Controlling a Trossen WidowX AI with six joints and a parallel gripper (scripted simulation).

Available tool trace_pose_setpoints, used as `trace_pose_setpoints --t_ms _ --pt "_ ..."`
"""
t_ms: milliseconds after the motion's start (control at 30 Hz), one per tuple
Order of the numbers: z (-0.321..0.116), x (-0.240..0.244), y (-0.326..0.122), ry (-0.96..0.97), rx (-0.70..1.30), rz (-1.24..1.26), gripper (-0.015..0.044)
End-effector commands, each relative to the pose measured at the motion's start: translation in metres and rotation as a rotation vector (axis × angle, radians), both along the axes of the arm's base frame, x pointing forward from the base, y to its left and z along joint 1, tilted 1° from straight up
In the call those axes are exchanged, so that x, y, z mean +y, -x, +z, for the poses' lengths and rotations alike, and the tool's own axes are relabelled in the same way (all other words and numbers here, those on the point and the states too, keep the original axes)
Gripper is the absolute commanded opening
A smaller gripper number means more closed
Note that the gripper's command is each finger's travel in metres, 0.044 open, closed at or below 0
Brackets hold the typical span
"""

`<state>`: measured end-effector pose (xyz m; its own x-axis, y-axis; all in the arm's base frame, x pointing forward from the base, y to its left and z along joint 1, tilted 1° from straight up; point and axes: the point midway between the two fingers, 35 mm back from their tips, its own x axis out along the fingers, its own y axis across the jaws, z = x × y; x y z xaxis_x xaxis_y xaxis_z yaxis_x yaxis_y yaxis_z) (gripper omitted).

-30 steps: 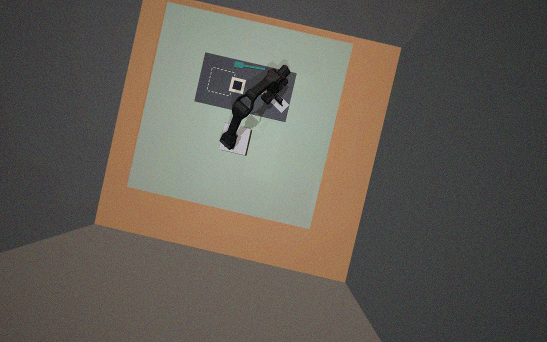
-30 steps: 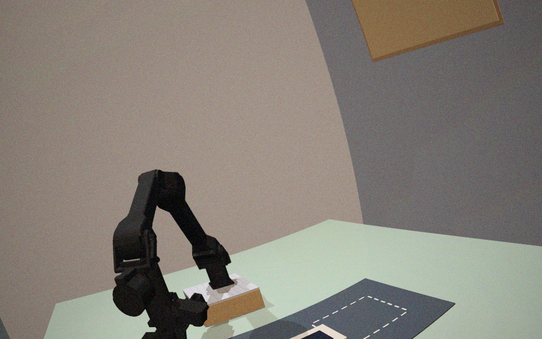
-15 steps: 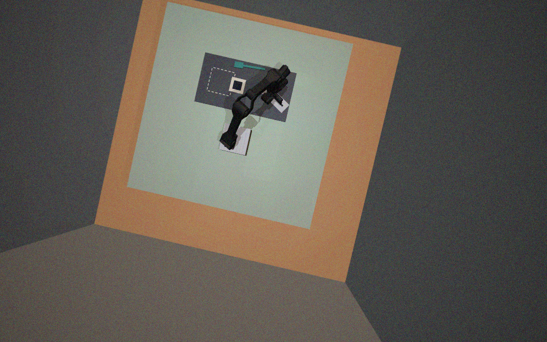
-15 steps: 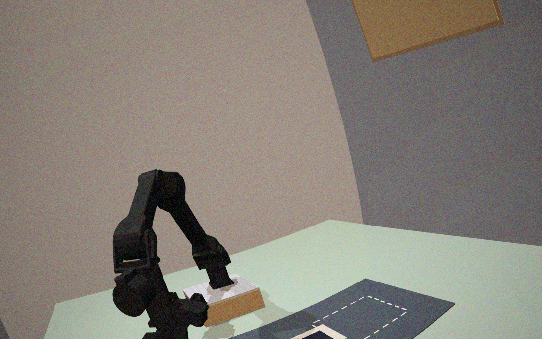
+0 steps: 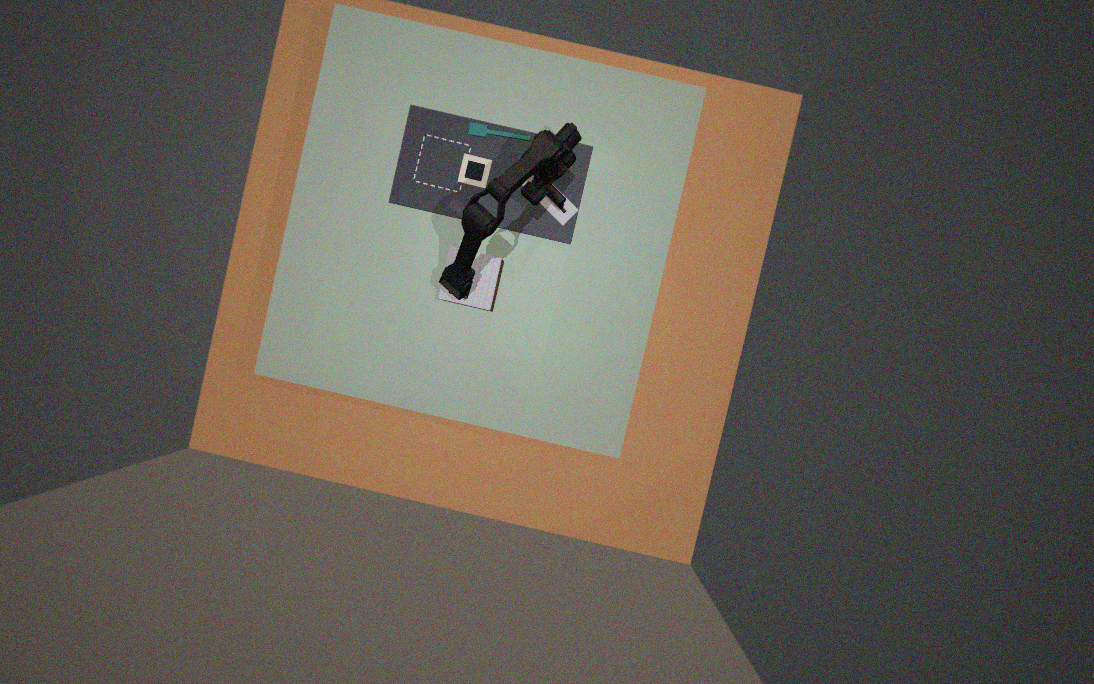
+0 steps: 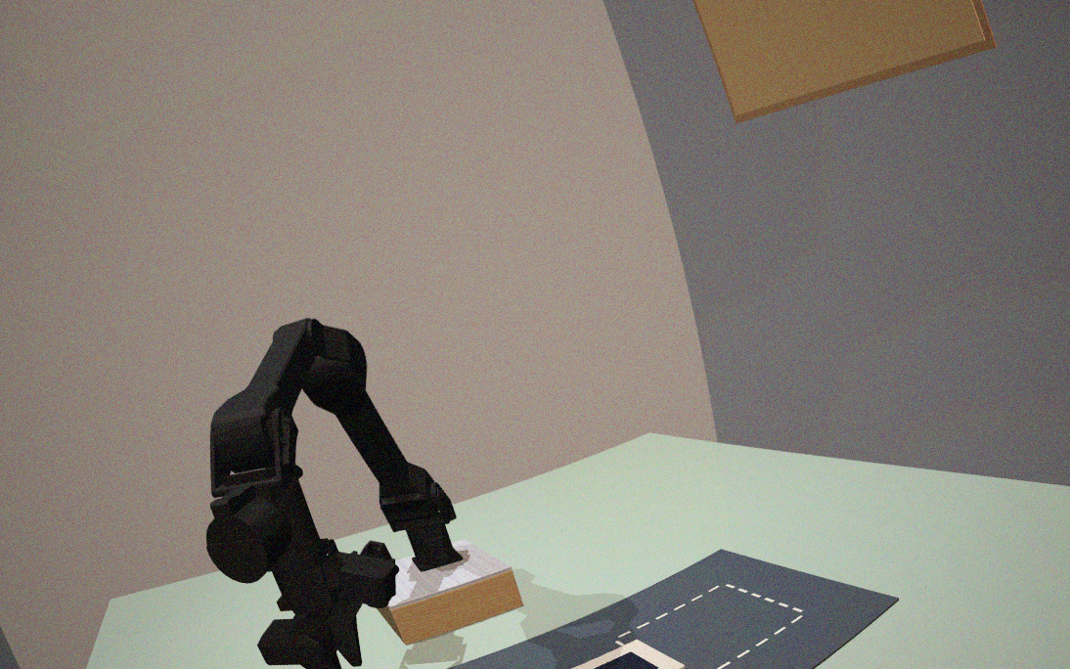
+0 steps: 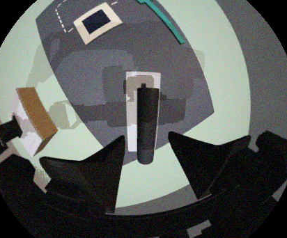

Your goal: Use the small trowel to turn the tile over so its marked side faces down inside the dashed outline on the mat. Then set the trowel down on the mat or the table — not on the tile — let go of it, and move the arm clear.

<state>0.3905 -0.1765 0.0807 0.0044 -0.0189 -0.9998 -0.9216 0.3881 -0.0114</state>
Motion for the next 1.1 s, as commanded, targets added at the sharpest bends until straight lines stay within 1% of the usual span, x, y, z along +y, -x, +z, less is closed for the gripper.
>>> trace_pose_setpoints --t_ms 0,367,1067 --pt "0.008 0.000 0.000 0.002 -0.005 0.008 0.0270" --pt "0.007 -0.003 -0.002 0.002 -0.007 -0.066 0.0270" --pt "-0.027 -0.004 -0.003 0.002 -0.007 -0.066 0.0270"
